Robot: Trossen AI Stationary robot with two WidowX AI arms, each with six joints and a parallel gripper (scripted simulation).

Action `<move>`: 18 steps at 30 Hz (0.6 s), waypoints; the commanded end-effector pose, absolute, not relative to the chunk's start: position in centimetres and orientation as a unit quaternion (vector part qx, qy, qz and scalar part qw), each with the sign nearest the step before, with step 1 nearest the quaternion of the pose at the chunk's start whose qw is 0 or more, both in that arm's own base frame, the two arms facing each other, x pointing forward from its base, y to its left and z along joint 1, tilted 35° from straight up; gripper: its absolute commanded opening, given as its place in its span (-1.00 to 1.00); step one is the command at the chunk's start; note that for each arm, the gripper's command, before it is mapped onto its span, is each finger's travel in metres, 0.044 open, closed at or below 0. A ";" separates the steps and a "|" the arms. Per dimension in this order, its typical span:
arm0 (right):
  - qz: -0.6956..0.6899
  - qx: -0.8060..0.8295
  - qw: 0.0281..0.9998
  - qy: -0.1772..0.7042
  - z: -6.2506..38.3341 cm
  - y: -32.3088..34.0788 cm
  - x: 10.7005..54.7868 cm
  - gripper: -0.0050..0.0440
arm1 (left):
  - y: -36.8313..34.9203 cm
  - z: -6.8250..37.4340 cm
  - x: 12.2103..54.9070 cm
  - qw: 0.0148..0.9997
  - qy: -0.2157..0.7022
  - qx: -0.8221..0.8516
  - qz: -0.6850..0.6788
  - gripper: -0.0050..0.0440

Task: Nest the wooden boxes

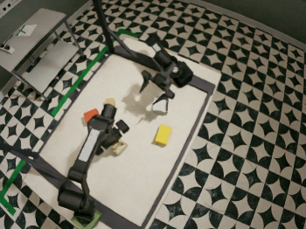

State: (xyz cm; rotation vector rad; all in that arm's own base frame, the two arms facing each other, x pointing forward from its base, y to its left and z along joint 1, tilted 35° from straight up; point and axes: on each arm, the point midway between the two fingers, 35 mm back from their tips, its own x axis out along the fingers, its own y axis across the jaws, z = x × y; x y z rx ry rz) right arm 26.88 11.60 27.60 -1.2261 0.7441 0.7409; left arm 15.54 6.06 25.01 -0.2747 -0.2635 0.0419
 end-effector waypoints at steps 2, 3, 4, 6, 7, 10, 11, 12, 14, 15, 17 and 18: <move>0.361 -0.614 0.641 0.286 28.4 11.5 26.5 0.00 | 6.0 24.9 15.5 0.982 -0.130 -0.138 0.020 0.84; 0.366 -0.625 0.630 0.279 28.4 11.5 26.5 0.00 | 6.0 24.9 15.5 0.982 -0.130 -0.138 0.020 0.84; 0.371 -0.636 0.619 0.273 28.4 11.5 26.5 0.00 | 6.0 24.9 15.5 0.982 -0.130 -0.138 0.020 0.84; 0.380 -0.657 0.597 0.260 28.4 11.5 26.5 0.00 | 6.0 24.9 15.5 0.982 -0.130 -0.138 0.020 0.84; 0.384 -0.668 0.585 0.253 28.4 11.5 26.5 0.00 | 6.0 24.9 15.5 0.982 -0.130 -0.138 0.020 0.84; 0.397 -0.697 0.550 0.233 28.4 11.5 26.5 0.00 | 6.0 24.9 15.5 0.982 -0.130 -0.138 0.020 0.84; 0.397 -0.697 0.550 0.233 28.4 11.5 26.5 0.00 | 6.0 24.9 15.5 0.982 -0.130 -0.138 0.020 0.84; 0.397 -0.697 0.550 0.233 28.4 11.5 26.5 0.00 | 6.0 24.9 15.5 0.982 -0.130 -0.138 0.020 0.84; 0.405 -0.716 0.525 0.219 28.4 11.5 26.5 0.00 | 6.0 24.9 15.5 0.982 -0.130 -0.138 0.020 0.84; 0.408 -0.725 0.513 0.212 28.4 11.5 26.5 0.00 | 6.0 24.9 15.5 0.982 -0.130 -0.138 0.020 0.84; 0.416 -0.742 0.487 0.198 28.4 11.5 26.5 0.00 | 6.0 24.9 15.5 0.982 -0.130 -0.138 0.020 0.84; 0.419 -0.750 0.474 0.190 28.4 11.5 26.5 0.00 | 6.0 24.9 15.5 0.982 -0.130 -0.138 0.020 0.84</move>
